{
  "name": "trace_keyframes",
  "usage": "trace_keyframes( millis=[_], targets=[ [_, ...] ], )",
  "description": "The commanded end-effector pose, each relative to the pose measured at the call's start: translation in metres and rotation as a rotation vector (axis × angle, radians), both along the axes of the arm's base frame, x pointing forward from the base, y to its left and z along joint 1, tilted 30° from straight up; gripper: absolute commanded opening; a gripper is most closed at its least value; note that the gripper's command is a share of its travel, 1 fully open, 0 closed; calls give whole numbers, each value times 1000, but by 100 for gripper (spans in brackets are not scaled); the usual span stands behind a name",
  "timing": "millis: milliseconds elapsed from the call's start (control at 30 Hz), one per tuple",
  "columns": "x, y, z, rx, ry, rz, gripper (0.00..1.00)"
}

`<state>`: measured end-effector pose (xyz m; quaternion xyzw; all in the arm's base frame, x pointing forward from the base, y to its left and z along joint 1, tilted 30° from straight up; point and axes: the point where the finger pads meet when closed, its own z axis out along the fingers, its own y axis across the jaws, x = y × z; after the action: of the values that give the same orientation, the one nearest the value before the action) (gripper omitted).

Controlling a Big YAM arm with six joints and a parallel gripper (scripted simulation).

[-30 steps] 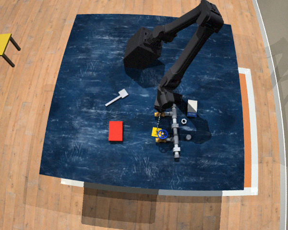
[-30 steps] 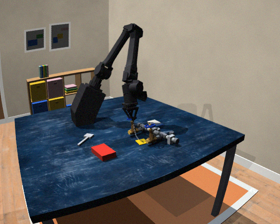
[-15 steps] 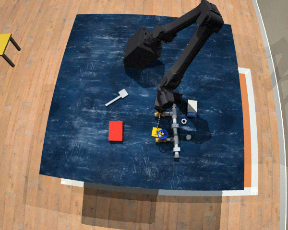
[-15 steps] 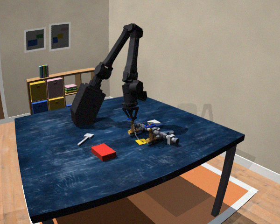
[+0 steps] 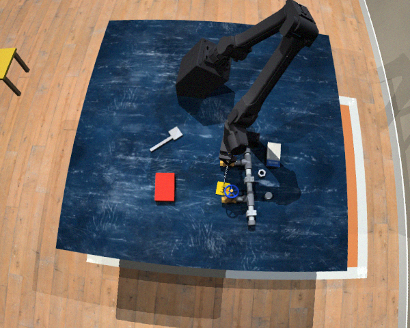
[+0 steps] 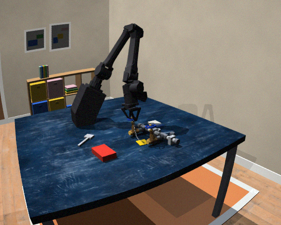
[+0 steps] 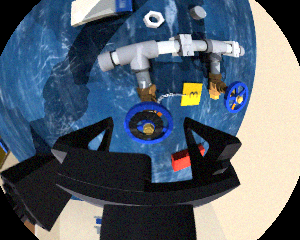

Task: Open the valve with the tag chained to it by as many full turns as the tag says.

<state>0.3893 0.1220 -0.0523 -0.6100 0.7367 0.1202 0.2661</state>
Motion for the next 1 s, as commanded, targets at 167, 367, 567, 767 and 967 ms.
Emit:
trace_keyframes(
  millis=[167, 367, 567, 767, 967],
  targets=[
    [7, 0, 4, -8, -21, 27, 100],
    [7, 0, 4, -8, -21, 27, 100],
    [7, 0, 4, -8, -21, 27, 100],
    [7, 0, 4, 1, -3, -3, 100],
    [7, 0, 4, 28, 53, -95, 100]
  ],
)
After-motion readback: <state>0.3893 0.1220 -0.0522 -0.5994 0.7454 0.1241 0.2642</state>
